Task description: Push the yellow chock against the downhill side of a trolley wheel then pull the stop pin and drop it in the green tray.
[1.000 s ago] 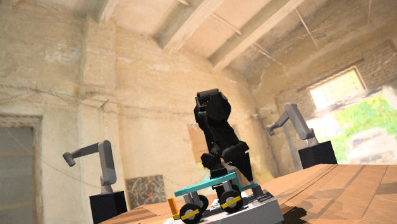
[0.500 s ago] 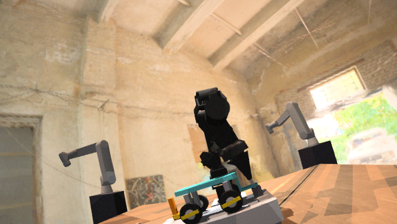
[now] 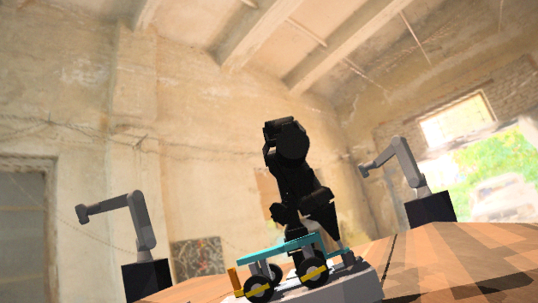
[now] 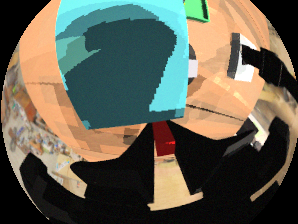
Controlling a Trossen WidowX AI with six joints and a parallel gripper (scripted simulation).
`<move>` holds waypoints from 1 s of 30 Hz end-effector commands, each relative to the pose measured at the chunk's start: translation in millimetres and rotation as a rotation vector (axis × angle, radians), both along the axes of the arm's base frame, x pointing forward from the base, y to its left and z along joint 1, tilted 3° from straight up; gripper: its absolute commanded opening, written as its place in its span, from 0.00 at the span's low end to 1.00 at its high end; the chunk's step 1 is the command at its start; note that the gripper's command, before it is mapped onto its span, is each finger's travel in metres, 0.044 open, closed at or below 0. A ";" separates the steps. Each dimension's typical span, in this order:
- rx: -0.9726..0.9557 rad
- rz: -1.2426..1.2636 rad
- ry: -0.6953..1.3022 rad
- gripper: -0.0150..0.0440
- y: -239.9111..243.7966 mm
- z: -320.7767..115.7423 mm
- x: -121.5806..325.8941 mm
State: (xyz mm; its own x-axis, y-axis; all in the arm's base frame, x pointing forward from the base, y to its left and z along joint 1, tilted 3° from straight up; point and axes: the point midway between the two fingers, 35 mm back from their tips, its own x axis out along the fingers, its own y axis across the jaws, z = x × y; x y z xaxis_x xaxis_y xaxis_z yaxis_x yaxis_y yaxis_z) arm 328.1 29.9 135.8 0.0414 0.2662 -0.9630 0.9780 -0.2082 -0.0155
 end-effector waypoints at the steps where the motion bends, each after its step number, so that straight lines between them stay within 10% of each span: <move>1: 0.000 0.003 -0.008 0.25 -0.3 5.8 0.1; 30: 0.000 0.003 -0.008 0.25 -2.5 15.8 -0.1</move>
State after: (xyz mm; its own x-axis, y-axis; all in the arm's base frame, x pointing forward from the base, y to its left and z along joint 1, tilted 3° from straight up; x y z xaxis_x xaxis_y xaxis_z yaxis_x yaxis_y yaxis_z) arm 327.5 27.2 146.2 0.0408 0.2639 -0.9637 0.9778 -0.2088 -0.0158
